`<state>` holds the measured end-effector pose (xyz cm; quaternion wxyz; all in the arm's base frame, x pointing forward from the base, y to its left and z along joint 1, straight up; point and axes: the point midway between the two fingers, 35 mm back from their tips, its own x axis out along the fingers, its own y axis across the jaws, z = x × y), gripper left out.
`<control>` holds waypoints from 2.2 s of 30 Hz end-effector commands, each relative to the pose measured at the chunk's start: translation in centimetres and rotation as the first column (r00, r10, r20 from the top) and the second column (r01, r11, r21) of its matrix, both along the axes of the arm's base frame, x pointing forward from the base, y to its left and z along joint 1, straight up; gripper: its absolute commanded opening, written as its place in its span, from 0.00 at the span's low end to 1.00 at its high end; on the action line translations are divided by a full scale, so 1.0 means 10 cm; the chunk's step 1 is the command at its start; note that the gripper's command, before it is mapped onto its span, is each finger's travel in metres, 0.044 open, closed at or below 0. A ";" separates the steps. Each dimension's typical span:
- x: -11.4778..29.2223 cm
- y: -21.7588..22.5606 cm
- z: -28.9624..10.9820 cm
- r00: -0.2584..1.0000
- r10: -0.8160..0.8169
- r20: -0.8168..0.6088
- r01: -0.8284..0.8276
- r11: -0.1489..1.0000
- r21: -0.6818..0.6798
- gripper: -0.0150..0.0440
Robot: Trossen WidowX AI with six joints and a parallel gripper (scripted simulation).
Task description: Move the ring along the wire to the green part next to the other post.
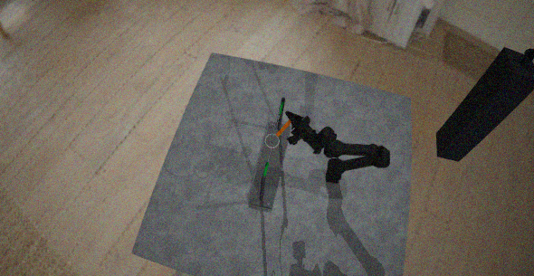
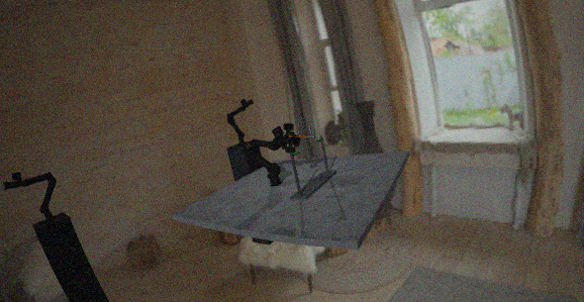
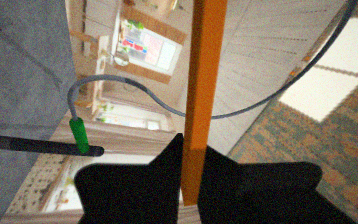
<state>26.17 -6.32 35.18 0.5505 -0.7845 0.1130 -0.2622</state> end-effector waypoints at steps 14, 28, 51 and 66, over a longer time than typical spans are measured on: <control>-0.01 -0.09 -0.56 1.000 -0.003 0.007 0.000 0.930 0.368 0.00; -0.01 0.02 -1.08 1.000 0.000 0.004 -0.003 0.747 0.665 0.00; 0.10 0.54 -1.79 0.996 0.057 0.074 -0.087 0.274 0.958 0.00; 0.10 1.04 -2.02 0.995 0.036 0.089 -0.087 -0.062 0.994 0.00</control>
